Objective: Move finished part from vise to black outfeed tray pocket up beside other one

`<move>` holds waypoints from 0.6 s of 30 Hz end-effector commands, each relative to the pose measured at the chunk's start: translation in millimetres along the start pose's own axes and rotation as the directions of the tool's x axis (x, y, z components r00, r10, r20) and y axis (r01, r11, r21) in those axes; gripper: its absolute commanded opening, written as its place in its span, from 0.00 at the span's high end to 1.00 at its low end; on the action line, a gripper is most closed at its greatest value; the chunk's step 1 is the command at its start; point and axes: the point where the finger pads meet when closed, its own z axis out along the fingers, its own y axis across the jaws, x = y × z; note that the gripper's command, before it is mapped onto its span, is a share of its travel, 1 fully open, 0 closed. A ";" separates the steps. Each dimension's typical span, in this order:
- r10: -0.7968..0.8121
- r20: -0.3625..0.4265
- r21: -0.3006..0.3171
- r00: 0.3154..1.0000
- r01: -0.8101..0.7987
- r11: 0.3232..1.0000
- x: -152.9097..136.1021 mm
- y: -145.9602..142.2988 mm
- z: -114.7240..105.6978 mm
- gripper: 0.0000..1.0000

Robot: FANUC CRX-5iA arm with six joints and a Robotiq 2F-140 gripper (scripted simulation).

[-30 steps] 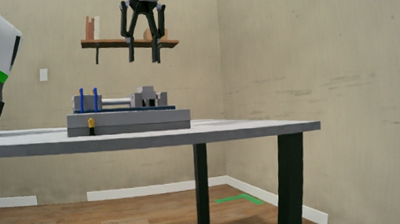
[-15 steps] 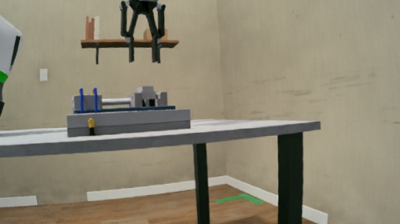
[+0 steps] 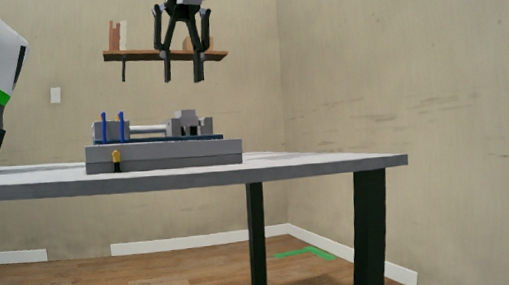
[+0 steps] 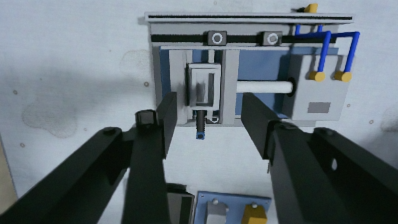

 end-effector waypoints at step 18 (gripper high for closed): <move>0.000 -0.001 0.001 1.000 0.000 1.000 0.4 -1.4 29.7 0.54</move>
